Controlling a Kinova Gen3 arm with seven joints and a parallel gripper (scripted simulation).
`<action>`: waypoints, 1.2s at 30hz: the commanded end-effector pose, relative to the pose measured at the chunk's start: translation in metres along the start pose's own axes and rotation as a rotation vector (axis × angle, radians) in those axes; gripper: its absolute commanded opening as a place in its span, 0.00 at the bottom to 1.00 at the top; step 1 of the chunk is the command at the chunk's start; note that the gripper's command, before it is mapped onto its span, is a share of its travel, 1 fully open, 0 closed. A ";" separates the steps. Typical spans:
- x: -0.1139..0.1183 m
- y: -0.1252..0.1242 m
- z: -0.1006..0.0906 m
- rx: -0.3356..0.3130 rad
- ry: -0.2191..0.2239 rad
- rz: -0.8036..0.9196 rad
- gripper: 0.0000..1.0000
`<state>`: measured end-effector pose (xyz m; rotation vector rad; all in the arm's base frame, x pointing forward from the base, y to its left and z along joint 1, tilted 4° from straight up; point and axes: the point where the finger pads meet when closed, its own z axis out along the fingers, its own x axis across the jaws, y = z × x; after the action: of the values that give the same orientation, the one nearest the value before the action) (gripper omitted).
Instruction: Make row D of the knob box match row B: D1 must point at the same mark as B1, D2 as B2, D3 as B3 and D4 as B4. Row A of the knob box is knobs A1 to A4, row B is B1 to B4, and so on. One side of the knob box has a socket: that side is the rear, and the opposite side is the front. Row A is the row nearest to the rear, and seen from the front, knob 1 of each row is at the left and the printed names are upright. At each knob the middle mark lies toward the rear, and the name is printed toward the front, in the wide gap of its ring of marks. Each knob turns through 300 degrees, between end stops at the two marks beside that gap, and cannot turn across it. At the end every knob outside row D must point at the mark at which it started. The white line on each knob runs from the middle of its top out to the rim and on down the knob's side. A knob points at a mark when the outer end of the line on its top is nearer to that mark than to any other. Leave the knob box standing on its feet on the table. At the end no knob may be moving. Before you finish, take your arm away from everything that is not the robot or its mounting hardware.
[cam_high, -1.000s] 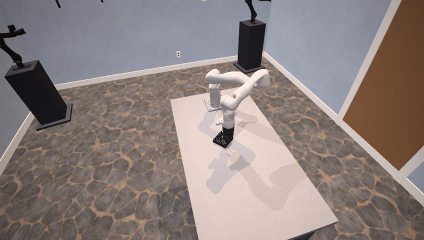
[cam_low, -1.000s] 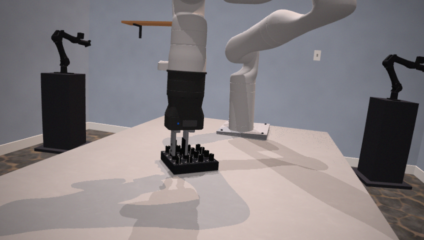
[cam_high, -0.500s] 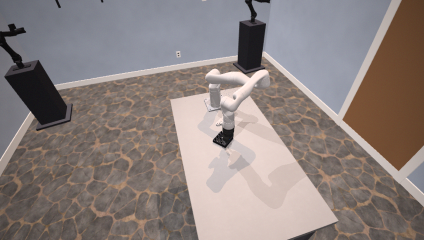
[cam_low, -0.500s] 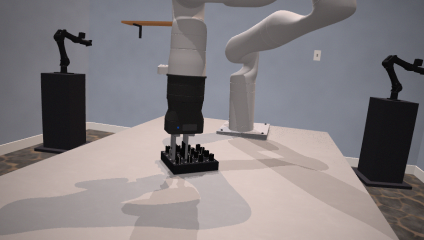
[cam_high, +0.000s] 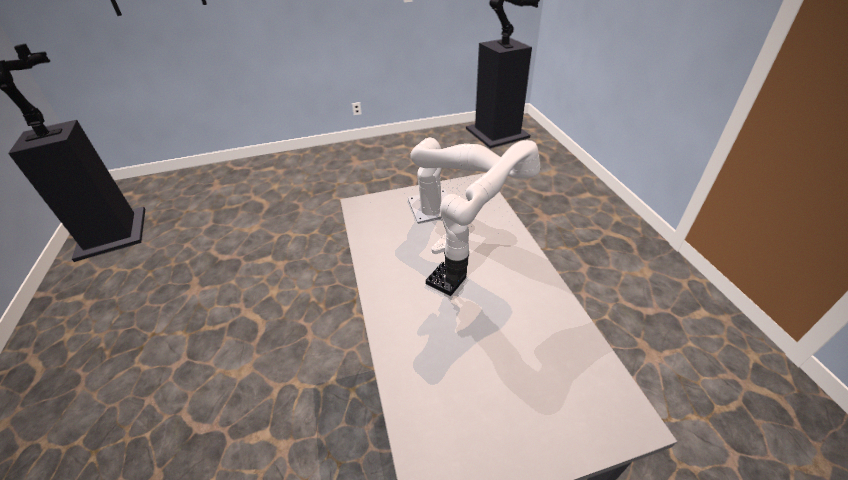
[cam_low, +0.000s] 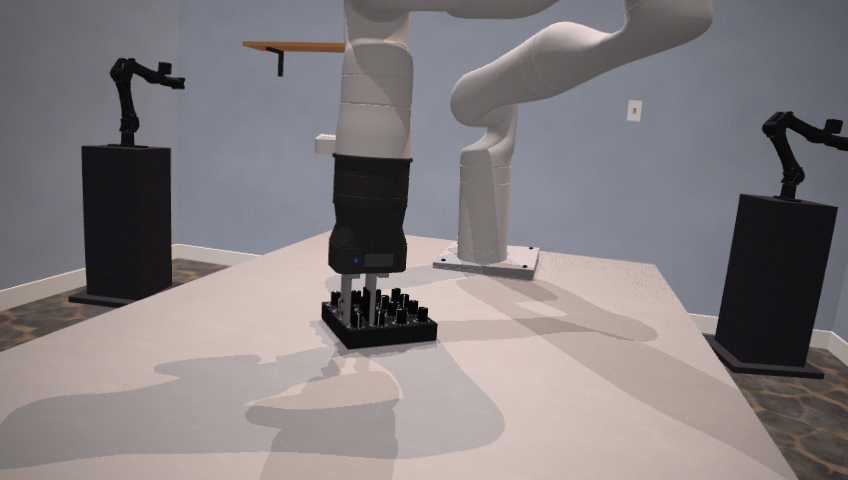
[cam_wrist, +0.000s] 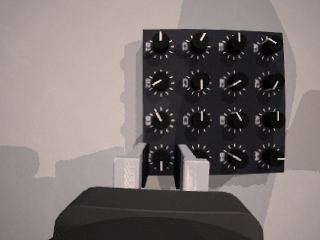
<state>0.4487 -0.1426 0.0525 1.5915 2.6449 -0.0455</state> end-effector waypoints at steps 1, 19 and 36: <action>0.000 0.000 -0.001 -0.001 -0.001 0.000 0.46; 0.000 0.000 -0.001 -0.001 -0.001 0.000 0.46; 0.000 0.000 -0.001 -0.001 -0.001 0.000 0.30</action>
<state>0.4487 -0.1427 0.0524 1.5916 2.6448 -0.0458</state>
